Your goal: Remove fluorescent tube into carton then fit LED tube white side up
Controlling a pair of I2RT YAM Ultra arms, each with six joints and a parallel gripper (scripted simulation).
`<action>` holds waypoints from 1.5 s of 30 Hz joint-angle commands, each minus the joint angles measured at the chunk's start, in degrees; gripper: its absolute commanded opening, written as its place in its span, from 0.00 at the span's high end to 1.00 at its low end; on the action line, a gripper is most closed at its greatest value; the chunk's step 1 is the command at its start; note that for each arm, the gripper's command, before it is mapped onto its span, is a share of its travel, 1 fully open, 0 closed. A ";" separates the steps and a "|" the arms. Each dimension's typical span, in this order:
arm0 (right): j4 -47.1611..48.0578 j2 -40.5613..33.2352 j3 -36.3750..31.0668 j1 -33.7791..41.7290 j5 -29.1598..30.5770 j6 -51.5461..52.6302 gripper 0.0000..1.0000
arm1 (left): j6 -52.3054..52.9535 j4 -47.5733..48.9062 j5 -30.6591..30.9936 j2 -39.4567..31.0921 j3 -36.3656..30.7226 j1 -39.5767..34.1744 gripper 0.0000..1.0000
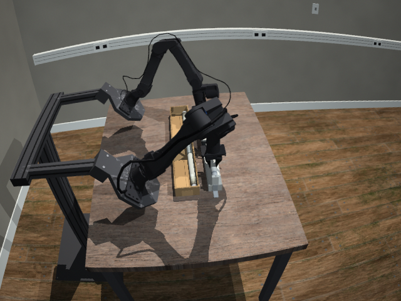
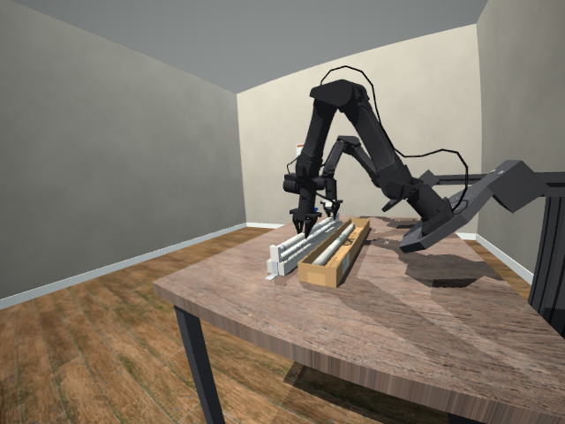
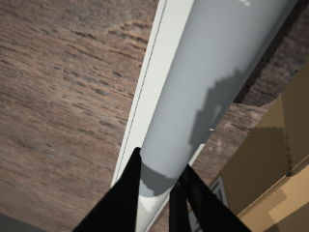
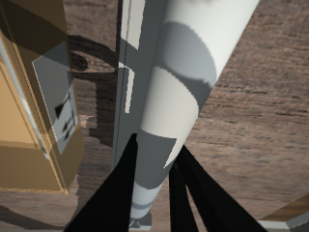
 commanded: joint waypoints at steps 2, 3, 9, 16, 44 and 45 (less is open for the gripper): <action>-1.30 0.06 2.33 1.18 -1.28 0.42 0.89 | -0.56 -1.21 0.92 0.61 1.92 -0.06 0.89; -1.56 -0.17 2.21 1.05 -1.45 0.46 0.89 | -0.54 -1.50 1.01 0.75 2.32 0.33 0.89; -2.31 0.70 3.36 0.01 -2.07 0.62 0.89 | -0.30 -2.45 1.31 1.21 3.36 0.14 0.89; -6.21 1.99 5.35 -1.34 -3.96 1.08 0.89 | -0.93 -6.77 2.21 2.48 5.66 1.08 0.89; -18.73 7.90 17.43 -4.62 -10.88 1.56 0.89 | -0.95 -21.94 5.83 10.28 20.09 2.87 0.89; -18.73 7.90 17.43 -4.62 -10.88 1.56 0.89 | -0.95 -21.94 5.83 10.28 20.09 2.87 0.89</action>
